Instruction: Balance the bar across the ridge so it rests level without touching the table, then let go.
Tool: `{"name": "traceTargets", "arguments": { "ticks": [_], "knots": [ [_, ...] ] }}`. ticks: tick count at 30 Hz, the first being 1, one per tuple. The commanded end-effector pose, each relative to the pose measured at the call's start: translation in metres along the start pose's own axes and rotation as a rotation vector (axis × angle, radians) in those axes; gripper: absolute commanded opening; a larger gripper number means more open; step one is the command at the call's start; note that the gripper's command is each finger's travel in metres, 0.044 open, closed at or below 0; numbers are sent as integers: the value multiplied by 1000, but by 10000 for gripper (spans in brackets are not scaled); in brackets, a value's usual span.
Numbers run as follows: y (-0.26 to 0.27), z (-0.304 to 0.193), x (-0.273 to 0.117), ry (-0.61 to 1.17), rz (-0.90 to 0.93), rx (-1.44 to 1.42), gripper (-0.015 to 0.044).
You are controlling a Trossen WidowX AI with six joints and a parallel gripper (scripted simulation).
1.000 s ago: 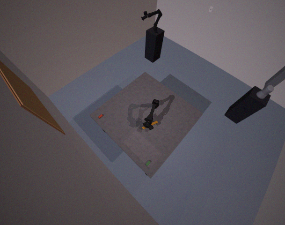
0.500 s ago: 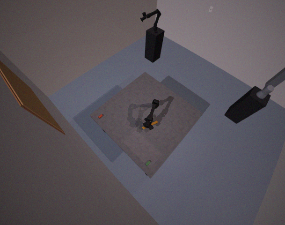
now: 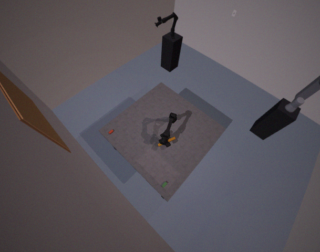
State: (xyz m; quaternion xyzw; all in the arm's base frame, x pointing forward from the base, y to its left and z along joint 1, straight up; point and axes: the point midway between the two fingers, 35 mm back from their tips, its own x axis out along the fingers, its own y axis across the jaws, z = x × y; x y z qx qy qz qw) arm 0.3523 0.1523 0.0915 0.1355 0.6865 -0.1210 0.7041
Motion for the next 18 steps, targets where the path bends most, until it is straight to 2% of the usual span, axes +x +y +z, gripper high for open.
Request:
{"name": "traceTargets", "arguments": {
  "ticks": [1,14,18],
  "knots": [
    [0,0,0,0,0,0,0],
    [0,0,0,0,0,0,0],
    [0,0,0,0,0,0,105]
  ]
}}
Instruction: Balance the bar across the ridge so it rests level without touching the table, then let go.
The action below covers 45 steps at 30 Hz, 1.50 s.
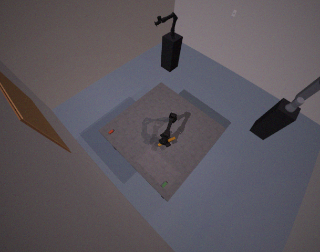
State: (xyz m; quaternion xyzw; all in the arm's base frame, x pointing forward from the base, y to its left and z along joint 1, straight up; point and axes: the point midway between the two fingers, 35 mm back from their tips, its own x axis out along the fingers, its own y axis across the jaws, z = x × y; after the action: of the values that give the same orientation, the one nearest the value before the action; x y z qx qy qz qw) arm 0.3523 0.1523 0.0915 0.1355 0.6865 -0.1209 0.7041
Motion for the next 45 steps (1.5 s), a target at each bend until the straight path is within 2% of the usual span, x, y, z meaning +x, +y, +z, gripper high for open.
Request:
{"name": "traceTargets", "arguments": {
  "ticks": [1,3,45],
  "knots": [
    [0,0,0,0,0,0,131],
    [0,0,0,0,0,0,167],
    [0,0,0,0,0,0,173]
  ]
}}
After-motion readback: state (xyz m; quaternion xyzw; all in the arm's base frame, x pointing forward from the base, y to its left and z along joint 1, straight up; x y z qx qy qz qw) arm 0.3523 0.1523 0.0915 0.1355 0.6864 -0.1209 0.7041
